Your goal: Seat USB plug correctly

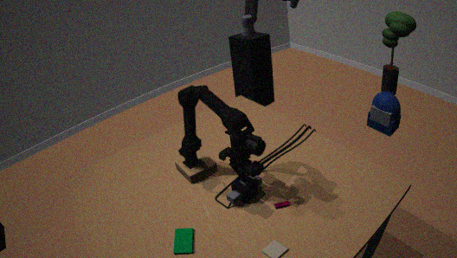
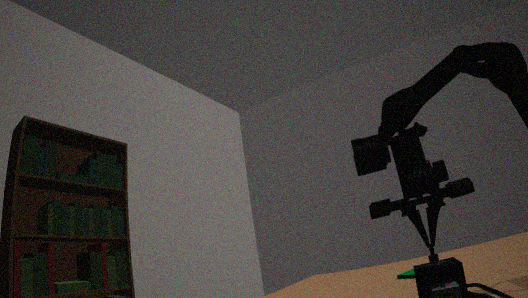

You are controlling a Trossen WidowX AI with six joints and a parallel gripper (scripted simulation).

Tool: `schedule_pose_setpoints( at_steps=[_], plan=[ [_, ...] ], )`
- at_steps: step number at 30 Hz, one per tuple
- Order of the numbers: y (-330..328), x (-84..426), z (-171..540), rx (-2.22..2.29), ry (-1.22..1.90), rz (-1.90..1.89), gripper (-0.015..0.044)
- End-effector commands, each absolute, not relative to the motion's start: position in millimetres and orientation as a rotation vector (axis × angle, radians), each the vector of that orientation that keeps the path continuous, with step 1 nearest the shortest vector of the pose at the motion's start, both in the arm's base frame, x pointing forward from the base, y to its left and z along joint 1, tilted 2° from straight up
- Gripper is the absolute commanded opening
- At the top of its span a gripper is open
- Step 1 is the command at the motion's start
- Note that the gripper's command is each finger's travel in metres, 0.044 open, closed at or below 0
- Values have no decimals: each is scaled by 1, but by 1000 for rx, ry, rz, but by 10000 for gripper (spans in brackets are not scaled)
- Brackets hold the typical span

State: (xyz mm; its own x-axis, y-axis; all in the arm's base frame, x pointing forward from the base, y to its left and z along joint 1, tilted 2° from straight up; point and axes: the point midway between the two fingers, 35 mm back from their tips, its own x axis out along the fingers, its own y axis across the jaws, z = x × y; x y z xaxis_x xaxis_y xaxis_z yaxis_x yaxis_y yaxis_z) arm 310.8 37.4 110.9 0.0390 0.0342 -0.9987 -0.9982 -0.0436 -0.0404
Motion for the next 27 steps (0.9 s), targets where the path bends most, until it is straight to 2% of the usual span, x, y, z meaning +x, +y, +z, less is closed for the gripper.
schedule_pose_setpoints(
  at_steps=[1, 27],
  plan=[
    [37, 311, 111, -1236, 1134, 1227, 0],
    [37, 310, 122, -1235, 1134, 1228, 0]
  ],
)
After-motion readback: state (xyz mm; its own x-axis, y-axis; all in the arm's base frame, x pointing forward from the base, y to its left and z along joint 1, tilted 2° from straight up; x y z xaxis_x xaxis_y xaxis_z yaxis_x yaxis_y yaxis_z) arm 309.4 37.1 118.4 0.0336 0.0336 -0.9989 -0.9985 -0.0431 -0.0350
